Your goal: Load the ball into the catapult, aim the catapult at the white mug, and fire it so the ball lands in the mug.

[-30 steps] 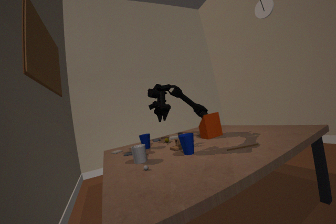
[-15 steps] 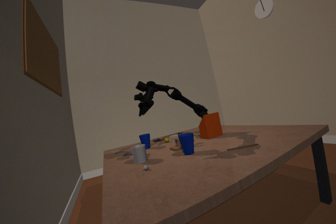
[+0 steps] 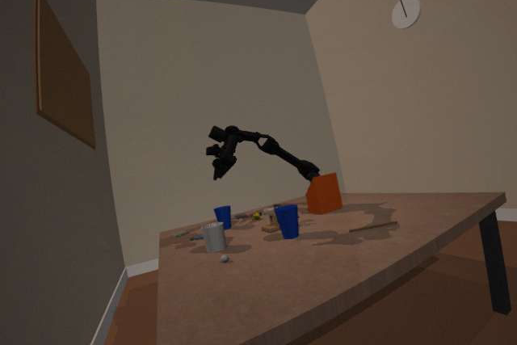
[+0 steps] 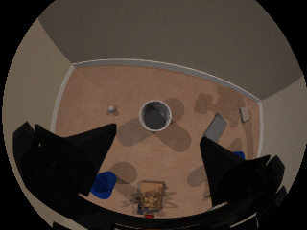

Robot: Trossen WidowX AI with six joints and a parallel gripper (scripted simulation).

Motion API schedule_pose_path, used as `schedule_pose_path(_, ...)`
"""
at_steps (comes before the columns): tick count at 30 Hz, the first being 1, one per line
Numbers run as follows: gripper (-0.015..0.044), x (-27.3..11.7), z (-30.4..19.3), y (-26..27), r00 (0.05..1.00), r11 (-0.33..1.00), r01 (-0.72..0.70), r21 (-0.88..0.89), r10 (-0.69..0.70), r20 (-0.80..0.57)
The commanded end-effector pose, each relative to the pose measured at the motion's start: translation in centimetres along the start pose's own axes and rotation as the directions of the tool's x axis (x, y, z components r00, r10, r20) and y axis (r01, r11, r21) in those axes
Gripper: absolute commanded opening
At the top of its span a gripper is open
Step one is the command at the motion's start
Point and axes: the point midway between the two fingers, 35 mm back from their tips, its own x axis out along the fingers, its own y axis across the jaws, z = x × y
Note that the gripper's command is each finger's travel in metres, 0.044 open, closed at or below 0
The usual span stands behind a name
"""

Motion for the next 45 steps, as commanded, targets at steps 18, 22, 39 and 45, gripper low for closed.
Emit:
schedule_pose_path(18, 0.0, 0.1, 0.0, -0.1, 1.0, 1.0, 0.007, -0.004, -0.007, 0.0)
schedule_pose_path(22, 0.0, 0.1, 0.0, -0.1, 1.0, 1.0, 0.007, -0.004, -0.007, 0.0)
schedule_pose_path(39, 0.0, 1.2, -10.0, 6.7, 0.973, 0.919, -0.043, -0.392, -0.051, -0.226)
schedule_pose_path(45, 0.0, 1.2, -14.7, 8.4, 0.945, 0.834, -0.085, -0.546, -0.107, -0.31)
